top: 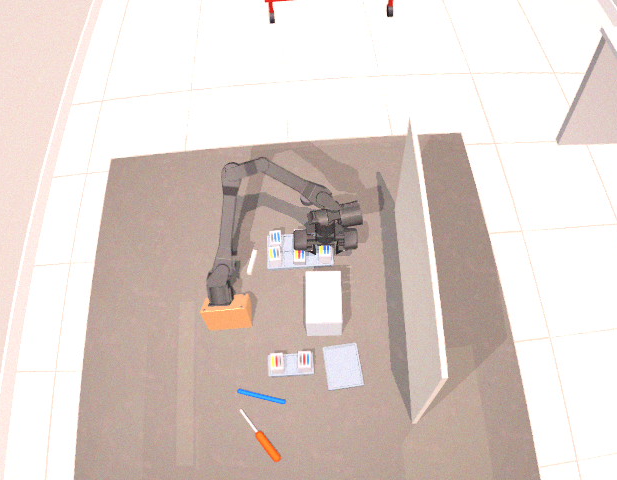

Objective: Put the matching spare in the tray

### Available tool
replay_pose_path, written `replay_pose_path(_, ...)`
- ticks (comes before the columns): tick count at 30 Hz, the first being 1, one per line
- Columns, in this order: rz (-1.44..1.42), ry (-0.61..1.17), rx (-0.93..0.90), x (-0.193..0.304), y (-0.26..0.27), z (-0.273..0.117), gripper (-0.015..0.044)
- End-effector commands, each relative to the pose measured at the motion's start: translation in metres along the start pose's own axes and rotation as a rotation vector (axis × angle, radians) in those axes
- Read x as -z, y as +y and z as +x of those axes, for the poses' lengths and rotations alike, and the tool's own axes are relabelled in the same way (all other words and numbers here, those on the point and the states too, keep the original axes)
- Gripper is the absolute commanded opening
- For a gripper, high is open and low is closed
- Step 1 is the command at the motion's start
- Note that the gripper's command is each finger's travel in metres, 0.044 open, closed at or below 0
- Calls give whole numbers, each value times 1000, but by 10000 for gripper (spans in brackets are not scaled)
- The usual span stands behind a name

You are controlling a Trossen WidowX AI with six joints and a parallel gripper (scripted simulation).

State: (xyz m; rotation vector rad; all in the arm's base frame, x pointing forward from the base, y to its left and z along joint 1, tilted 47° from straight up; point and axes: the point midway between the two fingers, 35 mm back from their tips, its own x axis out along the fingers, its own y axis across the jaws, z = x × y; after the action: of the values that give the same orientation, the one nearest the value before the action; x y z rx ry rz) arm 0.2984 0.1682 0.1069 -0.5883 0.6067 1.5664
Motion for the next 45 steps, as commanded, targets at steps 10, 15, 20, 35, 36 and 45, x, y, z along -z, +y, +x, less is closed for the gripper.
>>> replay_pose_path(10, 9, -6, -4, -1, 2, 12, 300)
replay_pose_path(15, 1, -3, -2, -1, 2, 11, 169)
replay_pose_path(20, 1, -3, -2, -1, 2, 11, 135)
replay_pose_path(35, 1, -3, -2, -1, 2, 10, 0)
replay_pose_path(36, 2, -2, -2, 0, 1, 7, 0)
replay_pose_path(45, 8, 1, -4, 1, 0, -51, 0)
